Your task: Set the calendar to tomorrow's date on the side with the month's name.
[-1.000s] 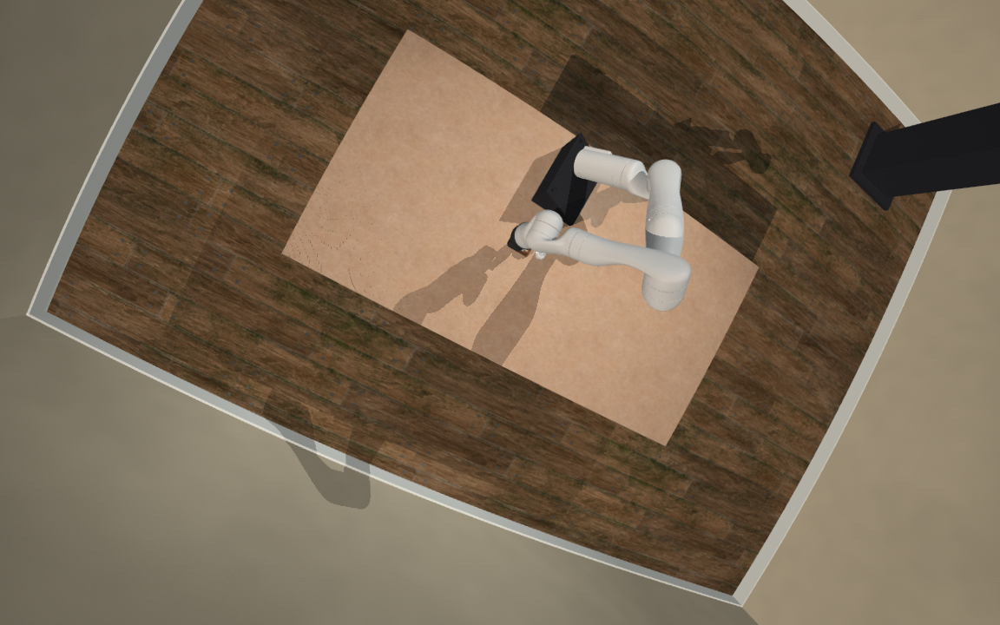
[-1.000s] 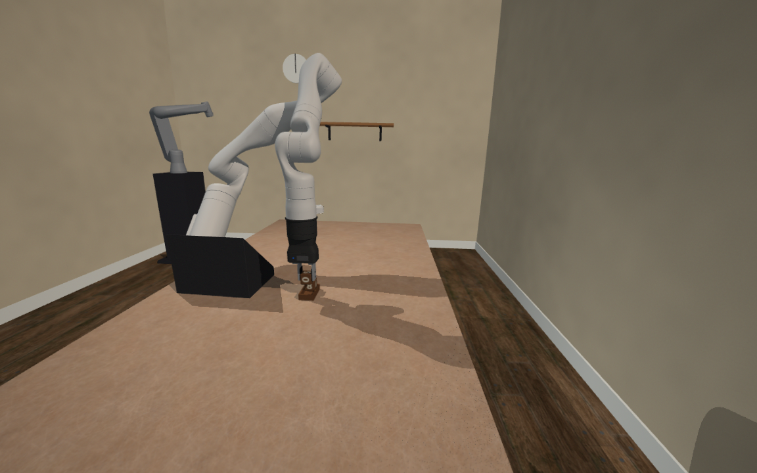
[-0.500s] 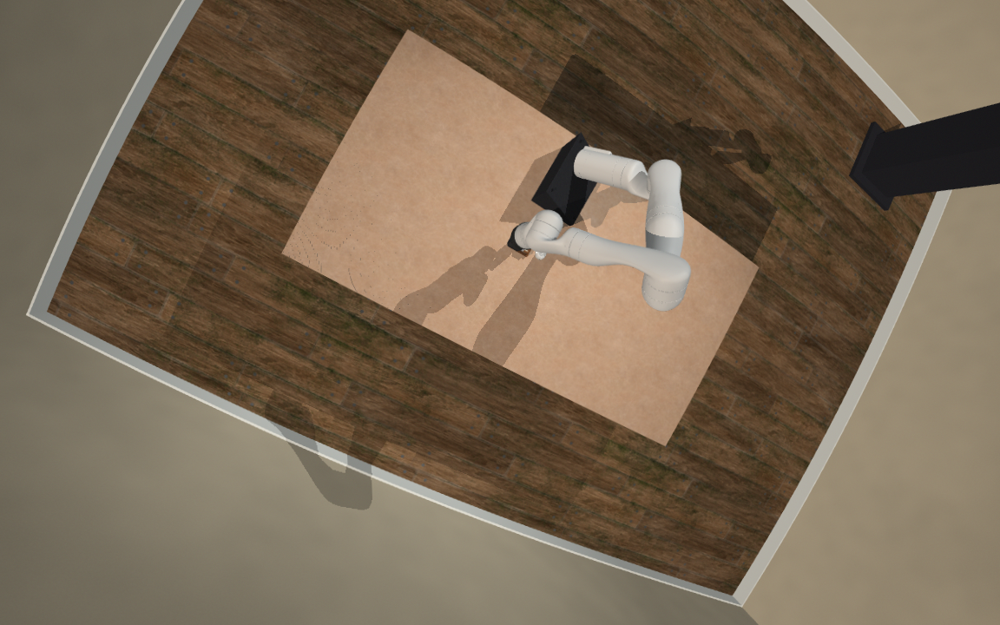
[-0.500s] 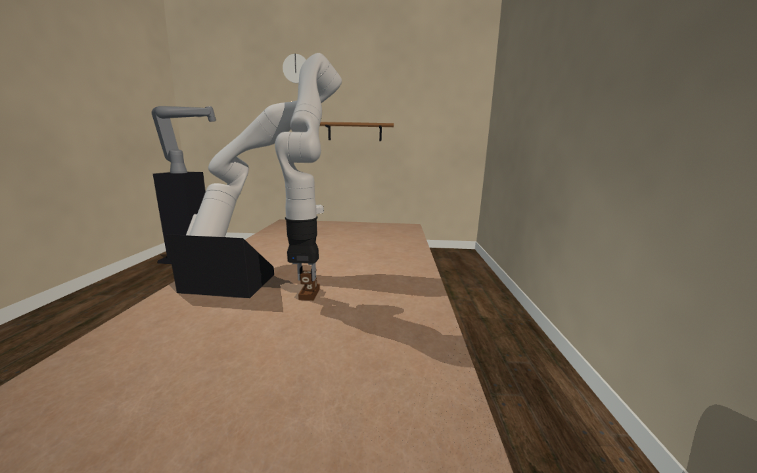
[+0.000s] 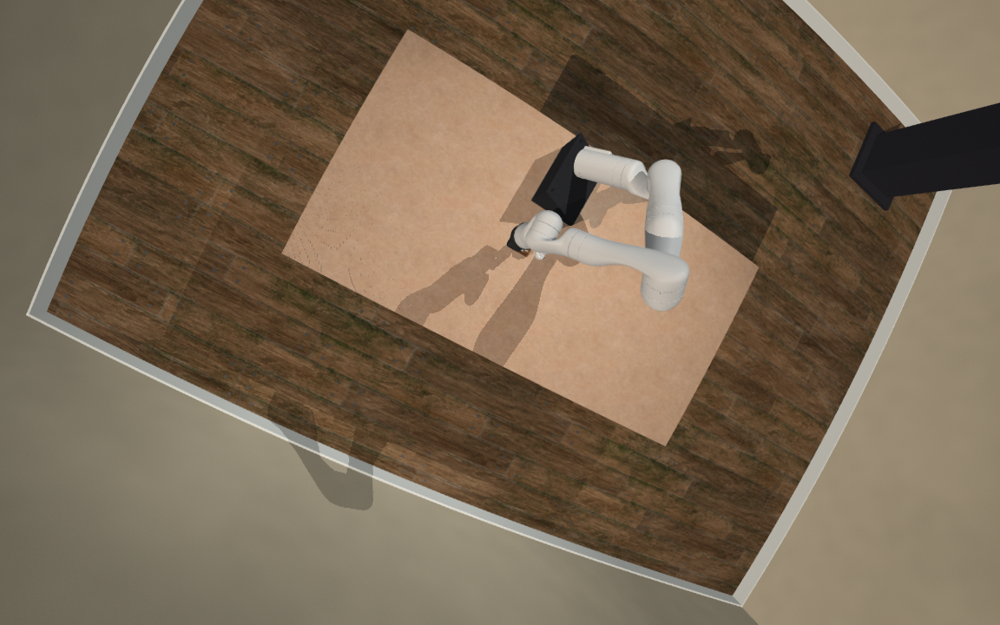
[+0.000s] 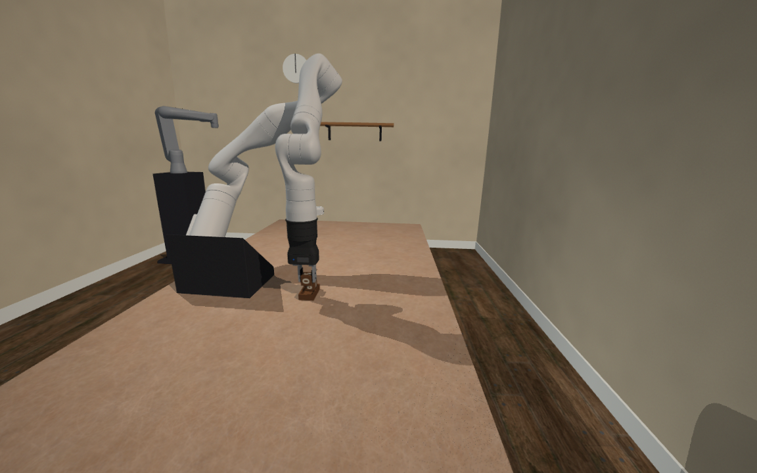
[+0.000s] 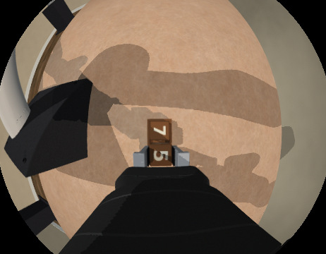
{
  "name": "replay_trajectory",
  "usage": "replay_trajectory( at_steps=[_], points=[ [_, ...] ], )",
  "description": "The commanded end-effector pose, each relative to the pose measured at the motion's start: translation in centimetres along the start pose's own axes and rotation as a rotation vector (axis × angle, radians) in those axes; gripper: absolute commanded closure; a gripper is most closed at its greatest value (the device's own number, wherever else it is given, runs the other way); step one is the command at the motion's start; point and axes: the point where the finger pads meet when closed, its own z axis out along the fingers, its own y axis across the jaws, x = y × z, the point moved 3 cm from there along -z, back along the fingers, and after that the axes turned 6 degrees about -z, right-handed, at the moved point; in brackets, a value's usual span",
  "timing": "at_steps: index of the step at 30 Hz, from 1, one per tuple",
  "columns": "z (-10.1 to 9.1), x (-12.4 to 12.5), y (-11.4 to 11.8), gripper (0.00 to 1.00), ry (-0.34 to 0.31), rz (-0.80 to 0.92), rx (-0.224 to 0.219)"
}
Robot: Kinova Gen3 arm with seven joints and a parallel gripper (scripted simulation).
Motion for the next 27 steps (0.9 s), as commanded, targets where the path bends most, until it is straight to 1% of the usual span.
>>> replay_trajectory(
  at_steps=[1, 17, 27],
  points=[
    [0.1, 0.0, 0.0, 0.43, 0.001, 0.001, 0.001],
    [1.4, 0.0, 0.0, 0.43, 0.001, 0.001, 0.001],
    [1.8, 0.0, 0.0, 0.43, 0.001, 0.001, 0.001]
  ],
)
